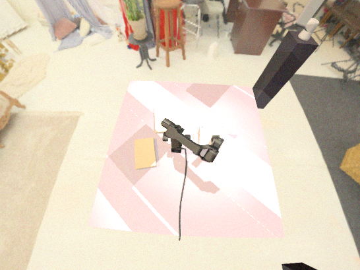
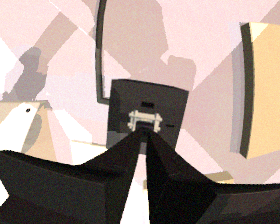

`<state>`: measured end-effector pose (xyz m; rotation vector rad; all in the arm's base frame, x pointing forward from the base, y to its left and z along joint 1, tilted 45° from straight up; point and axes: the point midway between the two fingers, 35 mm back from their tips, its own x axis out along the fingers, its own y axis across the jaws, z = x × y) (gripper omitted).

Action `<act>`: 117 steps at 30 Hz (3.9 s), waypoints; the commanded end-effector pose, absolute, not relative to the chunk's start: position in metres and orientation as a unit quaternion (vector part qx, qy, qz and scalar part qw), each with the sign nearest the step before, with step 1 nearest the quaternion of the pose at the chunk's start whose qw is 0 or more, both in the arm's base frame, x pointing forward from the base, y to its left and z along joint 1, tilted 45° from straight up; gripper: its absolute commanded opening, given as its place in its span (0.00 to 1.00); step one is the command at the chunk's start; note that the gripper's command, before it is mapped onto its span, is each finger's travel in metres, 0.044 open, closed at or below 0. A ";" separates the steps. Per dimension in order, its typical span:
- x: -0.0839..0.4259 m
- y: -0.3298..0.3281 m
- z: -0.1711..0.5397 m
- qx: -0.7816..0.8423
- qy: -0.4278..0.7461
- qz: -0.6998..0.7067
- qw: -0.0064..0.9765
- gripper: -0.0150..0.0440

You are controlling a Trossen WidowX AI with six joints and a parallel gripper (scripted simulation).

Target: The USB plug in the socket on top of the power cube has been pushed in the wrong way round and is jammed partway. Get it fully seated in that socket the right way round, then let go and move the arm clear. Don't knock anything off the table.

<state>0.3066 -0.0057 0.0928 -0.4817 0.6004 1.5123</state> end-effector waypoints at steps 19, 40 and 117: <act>0.307 -0.003 0.091 -0.212 0.265 0.668 0.662 0.25; 0.307 -0.002 0.089 -0.212 0.265 0.668 0.662 0.25; 0.306 0.004 0.084 -0.212 0.265 0.668 0.663 0.25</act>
